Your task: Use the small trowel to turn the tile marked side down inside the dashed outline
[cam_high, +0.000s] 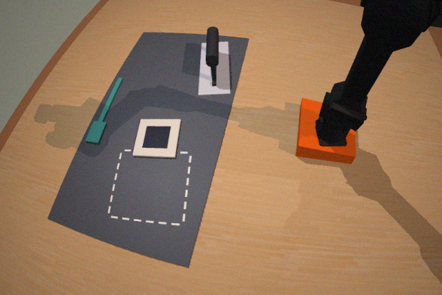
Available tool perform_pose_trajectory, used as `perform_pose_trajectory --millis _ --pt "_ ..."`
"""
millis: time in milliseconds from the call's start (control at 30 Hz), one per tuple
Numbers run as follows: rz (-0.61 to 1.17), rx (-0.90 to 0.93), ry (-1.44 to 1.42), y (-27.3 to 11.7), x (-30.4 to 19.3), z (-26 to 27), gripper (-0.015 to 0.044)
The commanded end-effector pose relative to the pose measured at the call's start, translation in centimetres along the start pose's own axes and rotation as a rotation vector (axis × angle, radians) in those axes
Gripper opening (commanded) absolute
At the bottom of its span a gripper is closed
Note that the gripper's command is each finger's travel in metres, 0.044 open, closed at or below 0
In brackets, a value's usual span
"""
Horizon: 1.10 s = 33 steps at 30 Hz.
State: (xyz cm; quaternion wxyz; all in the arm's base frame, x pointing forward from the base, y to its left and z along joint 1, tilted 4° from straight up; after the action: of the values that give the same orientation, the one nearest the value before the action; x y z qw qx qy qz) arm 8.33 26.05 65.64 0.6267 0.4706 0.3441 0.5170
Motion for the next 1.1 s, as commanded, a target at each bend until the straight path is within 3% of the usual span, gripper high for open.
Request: perform_pose_trajectory --millis 0,433,833,1067 --pt "0.000 0.000 0.000 0.0 0.0 0.0 0.0000" --pt "0.000 0.000 0.000 0.0 0.0 0.0 0.0000" --pt "-0.058 0.003 0.032 -0.7 0.7 1.1 0.0300" --pt "-0.161 0.021 0.091 -2.1 1.8 3.1 0.0300"
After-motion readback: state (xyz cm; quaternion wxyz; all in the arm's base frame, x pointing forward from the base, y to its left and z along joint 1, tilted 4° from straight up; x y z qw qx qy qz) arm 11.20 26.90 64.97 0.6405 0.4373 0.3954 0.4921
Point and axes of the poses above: the point midway between the two fingers, 35 mm back from their tips, its own y axis out along the fingers, its own z axis across the jaws, x = y × z, the point moved 5 cm from there along -y, back along the fingers, and after that the axes turned 14 degrees about -y, right-handed, at the moved point
